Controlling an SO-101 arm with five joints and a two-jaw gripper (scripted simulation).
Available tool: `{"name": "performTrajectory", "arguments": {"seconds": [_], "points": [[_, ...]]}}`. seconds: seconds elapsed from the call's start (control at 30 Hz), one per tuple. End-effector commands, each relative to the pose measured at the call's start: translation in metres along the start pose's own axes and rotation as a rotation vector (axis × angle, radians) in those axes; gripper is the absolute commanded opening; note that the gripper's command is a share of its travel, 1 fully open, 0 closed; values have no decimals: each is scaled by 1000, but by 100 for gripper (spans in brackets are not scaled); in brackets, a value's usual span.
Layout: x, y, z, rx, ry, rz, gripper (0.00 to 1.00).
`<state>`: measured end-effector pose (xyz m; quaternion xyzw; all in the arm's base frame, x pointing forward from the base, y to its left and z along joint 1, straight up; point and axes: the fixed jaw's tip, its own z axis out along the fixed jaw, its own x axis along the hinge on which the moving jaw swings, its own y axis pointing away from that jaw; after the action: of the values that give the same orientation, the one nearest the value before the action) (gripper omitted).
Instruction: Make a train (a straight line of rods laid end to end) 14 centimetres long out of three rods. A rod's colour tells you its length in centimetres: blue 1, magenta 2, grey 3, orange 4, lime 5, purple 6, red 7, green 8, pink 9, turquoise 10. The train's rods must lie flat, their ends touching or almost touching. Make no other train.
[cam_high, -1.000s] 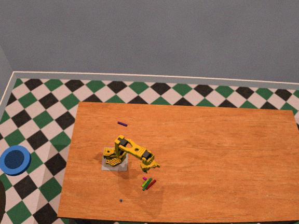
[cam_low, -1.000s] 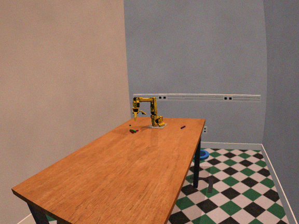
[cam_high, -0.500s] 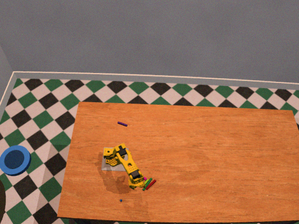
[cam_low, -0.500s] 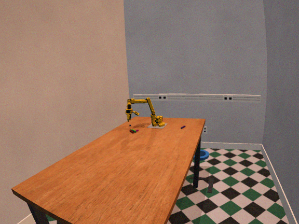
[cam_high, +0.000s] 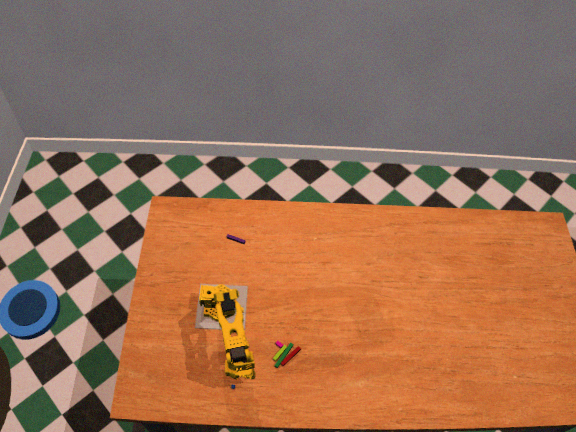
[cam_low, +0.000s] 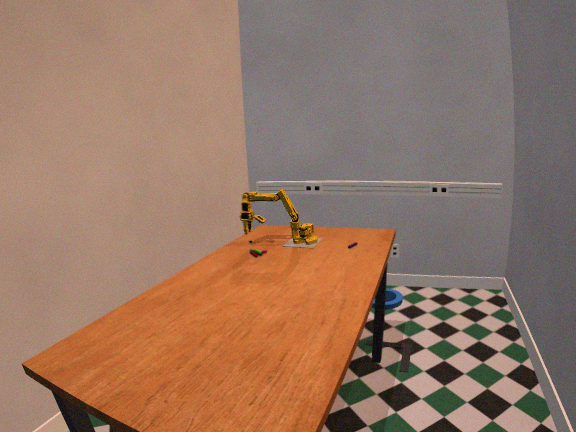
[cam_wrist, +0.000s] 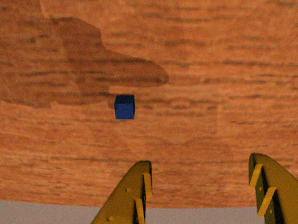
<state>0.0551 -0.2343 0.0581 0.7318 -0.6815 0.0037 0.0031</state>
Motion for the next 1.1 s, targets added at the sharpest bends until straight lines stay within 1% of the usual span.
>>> {"name": "performTrajectory", "arguments": {"seconds": [0.0,0.23,0.57,0.6,1.07], "points": [[2,11,4,-3,-24,20,20],[4,20,7,-3,-31,40,19],[4,22,7,-3,-32,44,19],[7,27,7,-2,-26,49,19],[7,27,7,-2,-26,49,19]]}}
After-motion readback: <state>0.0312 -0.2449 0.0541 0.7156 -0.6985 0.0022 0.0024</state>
